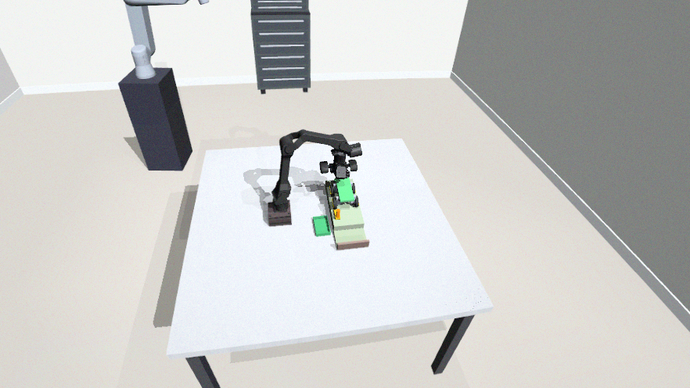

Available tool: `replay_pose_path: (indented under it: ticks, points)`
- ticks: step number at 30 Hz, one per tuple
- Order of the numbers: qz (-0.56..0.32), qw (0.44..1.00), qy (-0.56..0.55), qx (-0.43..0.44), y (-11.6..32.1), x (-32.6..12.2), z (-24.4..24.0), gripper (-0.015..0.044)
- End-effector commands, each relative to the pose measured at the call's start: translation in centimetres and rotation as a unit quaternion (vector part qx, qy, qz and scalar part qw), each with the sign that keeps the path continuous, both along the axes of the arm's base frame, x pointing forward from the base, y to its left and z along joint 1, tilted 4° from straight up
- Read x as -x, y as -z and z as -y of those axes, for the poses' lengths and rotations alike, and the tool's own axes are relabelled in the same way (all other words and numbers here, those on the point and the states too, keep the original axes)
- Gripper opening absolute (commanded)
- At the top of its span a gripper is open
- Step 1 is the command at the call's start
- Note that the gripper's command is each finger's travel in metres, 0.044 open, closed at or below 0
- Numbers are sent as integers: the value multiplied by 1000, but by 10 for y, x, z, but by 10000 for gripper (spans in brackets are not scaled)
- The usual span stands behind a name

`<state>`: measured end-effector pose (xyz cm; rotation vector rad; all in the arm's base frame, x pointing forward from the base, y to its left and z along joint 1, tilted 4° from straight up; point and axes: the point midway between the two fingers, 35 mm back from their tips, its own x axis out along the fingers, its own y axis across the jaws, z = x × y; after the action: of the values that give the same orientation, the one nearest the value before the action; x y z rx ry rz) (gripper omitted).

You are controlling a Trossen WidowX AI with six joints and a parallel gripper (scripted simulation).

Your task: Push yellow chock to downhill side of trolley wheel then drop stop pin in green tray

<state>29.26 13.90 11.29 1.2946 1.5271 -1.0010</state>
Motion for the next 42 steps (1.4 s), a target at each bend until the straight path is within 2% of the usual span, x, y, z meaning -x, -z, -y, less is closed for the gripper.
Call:
replay_pose_path:
  ticks: [1, 22, 42]
  points:
    - [2, 1000, -3, -4, -5, -1, -1, 0]
    - [2, 1000, -3, -4, -18, -3, -3, 0]
    - [2, 1000, -3, -6, -22, 6, -30, 0]
